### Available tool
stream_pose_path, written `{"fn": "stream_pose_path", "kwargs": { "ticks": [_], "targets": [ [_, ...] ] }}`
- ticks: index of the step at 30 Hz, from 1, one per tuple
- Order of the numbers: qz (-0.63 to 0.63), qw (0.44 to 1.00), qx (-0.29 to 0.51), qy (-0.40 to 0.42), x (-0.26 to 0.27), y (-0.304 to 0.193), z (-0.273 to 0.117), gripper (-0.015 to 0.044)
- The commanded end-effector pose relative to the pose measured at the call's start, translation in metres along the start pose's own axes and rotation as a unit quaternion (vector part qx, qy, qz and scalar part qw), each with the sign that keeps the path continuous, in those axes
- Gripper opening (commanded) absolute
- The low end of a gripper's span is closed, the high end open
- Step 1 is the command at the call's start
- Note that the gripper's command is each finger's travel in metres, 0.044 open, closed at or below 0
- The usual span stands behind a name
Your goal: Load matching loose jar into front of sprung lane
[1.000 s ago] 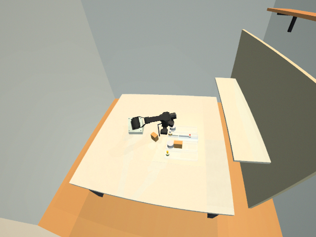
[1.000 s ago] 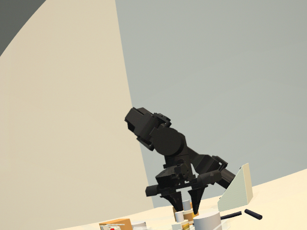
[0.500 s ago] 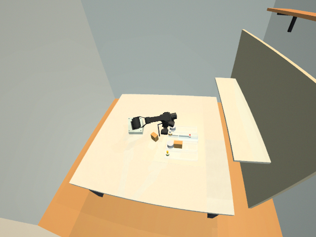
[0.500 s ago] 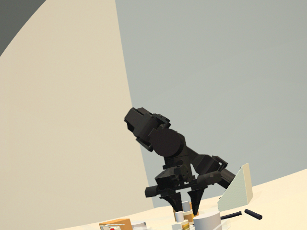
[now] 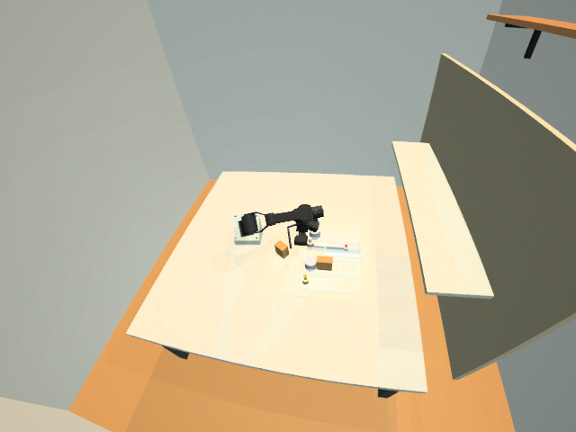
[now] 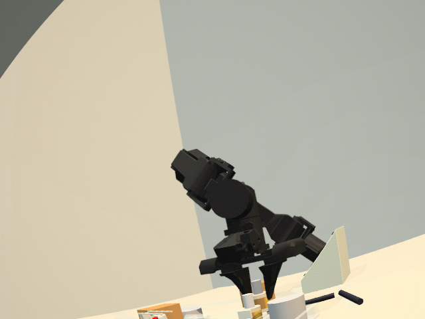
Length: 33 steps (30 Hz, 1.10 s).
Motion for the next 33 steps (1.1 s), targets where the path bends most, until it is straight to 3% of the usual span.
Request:
{"fn": "stream_pose_path", "kwargs": {
  "ticks": [1,33],
  "targets": [
    [0.005,1.0,-0.008,0.0,-0.001,0.006,-0.002,0.0],
    [0.005,1.0,-0.008,0.0,-0.003,0.021,-0.002,0.0]
  ]
}}
Point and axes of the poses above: the point midway between the two fingers, 35 mm back from their tips, its own z axis out along the fingers, its own x axis across the jaws, y = z × x, the point moved 9 cm from there along -z, back along the fingers
